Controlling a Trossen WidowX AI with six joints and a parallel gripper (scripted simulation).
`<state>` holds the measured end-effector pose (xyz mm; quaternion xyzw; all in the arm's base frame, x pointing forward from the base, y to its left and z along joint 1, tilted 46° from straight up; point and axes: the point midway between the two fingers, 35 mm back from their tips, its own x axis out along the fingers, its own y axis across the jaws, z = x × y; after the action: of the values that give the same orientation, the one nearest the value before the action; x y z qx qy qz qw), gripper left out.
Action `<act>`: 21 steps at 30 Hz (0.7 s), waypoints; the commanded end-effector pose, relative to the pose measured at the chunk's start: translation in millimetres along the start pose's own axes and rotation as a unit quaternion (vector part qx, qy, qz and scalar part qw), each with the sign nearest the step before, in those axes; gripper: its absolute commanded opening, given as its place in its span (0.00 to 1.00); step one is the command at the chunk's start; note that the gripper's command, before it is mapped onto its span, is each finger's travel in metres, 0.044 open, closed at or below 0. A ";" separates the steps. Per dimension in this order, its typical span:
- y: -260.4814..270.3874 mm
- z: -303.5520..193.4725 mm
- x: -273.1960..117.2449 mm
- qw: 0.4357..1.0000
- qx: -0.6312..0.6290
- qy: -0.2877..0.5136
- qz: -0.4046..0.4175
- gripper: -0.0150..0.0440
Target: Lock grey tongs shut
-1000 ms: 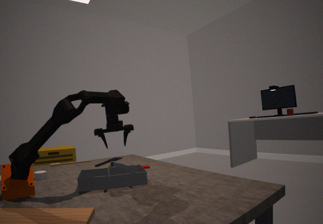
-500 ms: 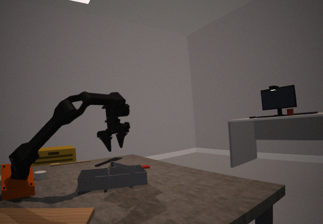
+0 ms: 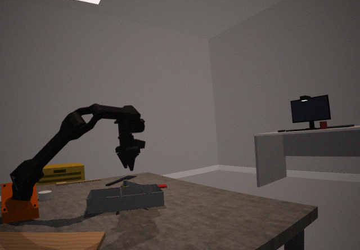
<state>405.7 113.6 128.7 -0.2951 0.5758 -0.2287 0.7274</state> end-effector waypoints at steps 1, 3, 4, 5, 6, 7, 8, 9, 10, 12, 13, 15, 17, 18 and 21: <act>3.0 -2.5 11.9 0.912 -0.410 0.012 0.005 1.00; 3.1 -2.9 13.3 0.885 -0.465 0.013 0.006 1.00; 3.2 -3.0 13.9 0.870 -0.492 0.014 0.006 1.00; 3.3 -3.1 14.4 0.855 -0.518 0.014 0.007 1.00; 3.3 -3.3 14.9 0.839 -0.544 0.014 0.007 1.00; 3.4 -3.4 15.4 0.822 -0.570 0.015 0.008 1.00; 3.5 -3.5 15.8 0.804 -0.594 0.015 0.009 1.00; 3.5 -3.6 16.1 0.786 -0.619 0.015 0.009 1.00; 3.5 -3.6 16.3 0.766 -0.642 0.015 0.010 1.00; 3.6 -3.7 16.6 0.738 -0.675 0.015 0.010 1.00; 3.6 -3.7 16.6 0.734 -0.679 0.015 0.011 1.00; 3.6 -3.7 16.6 0.734 -0.679 0.015 0.011 1.00; 3.6 -3.7 16.6 0.734 -0.679 0.015 0.011 1.00; 3.6 -3.7 16.6 0.734 -0.679 0.015 0.011 1.00; 3.6 -3.7 16.6 0.734 -0.679 0.015 0.011 1.00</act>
<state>406.2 105.0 117.4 -0.6657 0.6100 0.1596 0.3991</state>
